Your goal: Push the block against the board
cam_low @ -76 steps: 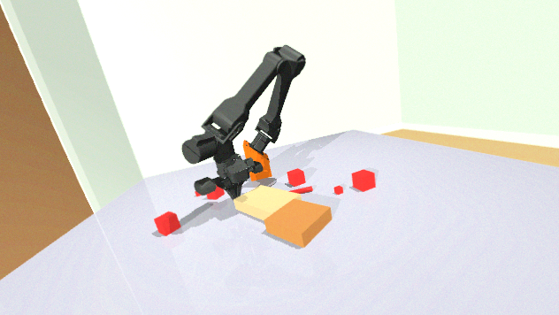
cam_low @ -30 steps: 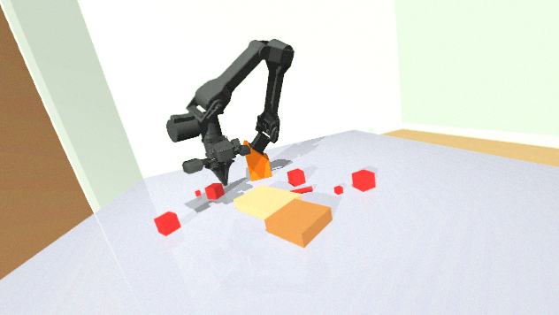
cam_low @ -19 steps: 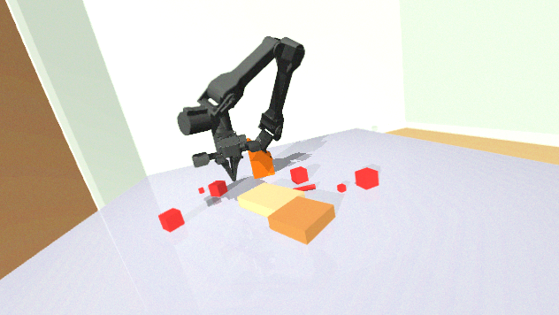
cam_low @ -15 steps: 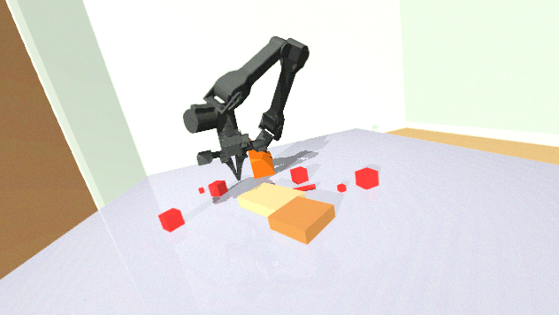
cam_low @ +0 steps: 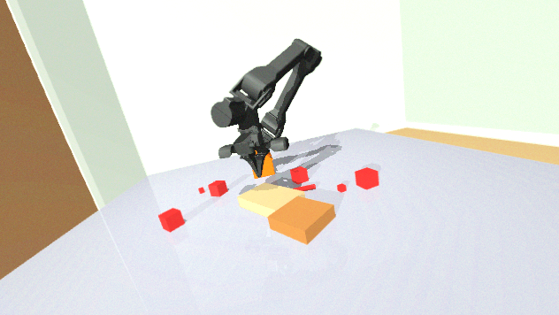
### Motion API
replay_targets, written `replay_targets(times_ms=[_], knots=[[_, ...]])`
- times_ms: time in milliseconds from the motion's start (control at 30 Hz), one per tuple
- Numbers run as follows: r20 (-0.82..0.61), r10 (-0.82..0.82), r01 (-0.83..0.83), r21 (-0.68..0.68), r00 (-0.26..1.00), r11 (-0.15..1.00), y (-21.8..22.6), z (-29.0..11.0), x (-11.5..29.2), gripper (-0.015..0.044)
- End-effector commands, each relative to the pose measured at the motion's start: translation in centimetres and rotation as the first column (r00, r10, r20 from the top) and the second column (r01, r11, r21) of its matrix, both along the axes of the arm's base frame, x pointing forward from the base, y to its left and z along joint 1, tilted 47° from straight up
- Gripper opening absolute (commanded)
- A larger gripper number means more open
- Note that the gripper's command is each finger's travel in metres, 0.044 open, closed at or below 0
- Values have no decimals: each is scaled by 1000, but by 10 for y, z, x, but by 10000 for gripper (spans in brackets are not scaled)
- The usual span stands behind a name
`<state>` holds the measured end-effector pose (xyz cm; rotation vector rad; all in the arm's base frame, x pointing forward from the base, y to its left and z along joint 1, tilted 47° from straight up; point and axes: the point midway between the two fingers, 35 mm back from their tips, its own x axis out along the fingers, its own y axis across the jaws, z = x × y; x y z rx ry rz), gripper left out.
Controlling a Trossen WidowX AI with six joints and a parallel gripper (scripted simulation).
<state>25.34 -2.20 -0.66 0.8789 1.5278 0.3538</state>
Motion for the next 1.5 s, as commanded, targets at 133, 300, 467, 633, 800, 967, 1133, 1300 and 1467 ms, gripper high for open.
replay_targets(times_ms=[133,300,467,633,800,967,1133,1300,1467], knots=[[-189,-171,177,16,967,984,25,22,1,0],[-309,-275,290,5,911,957,40,36,1,0],[-420,-362,392,-18,832,920,56,50,0,0],[-434,-373,405,-22,820,914,58,52,-1,0],[-419,-371,399,-23,829,917,54,52,9,0],[-419,-371,399,-22,829,917,40,56,59,0],[-413,-368,393,-24,833,919,28,51,107,0],[-407,-364,387,-27,838,922,18,41,151,0],[-411,-367,392,-24,834,919,9,27,188,0]])
